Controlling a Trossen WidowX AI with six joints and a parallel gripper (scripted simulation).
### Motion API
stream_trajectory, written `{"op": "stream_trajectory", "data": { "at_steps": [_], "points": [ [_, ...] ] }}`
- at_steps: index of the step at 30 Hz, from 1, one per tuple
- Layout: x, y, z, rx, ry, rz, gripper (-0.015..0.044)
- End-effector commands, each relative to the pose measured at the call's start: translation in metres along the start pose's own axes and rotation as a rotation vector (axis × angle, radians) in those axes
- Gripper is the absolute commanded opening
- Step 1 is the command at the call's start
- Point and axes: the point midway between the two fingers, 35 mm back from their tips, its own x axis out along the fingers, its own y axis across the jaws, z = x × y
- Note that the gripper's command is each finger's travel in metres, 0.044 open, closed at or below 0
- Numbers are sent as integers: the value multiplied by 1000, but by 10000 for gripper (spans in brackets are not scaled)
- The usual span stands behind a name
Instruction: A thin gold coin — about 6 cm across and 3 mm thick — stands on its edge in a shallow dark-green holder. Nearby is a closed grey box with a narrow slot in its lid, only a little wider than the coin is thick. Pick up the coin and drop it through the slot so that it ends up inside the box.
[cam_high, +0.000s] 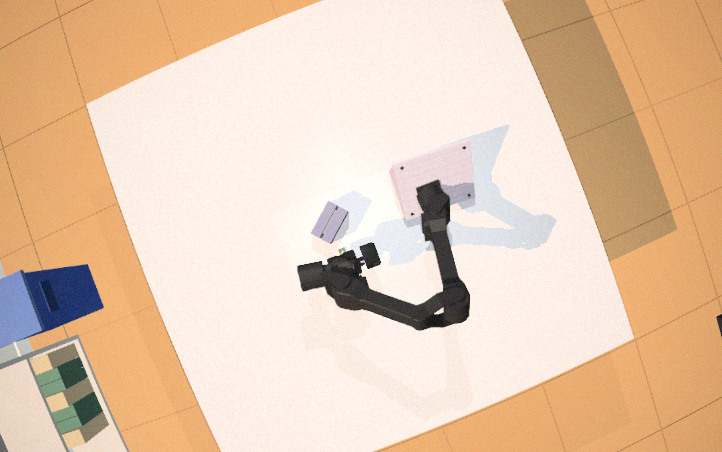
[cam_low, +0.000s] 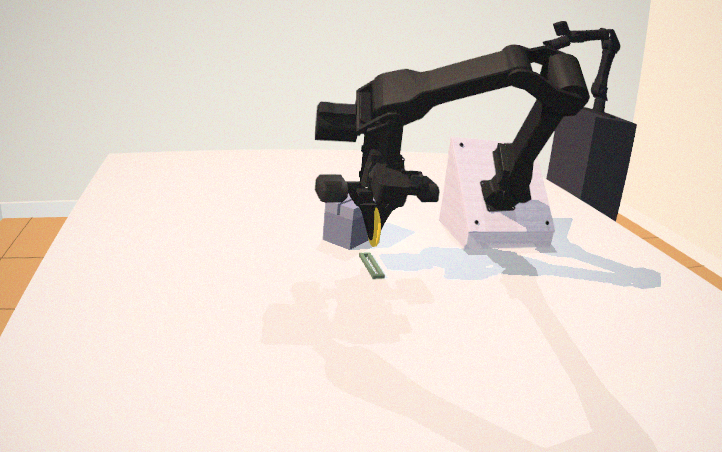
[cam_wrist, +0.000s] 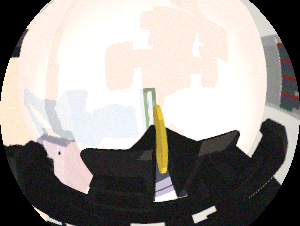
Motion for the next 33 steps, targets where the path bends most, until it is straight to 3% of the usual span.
{"op": "stream_trajectory", "data": {
  "at_steps": [1,21,33],
  "points": [
    [-12,-2,1,-10,6,-7,0],
    [-56,3,2,-5,0,-6,0],
    [-57,2,1,386,-1,-6,0]
  ]
}}
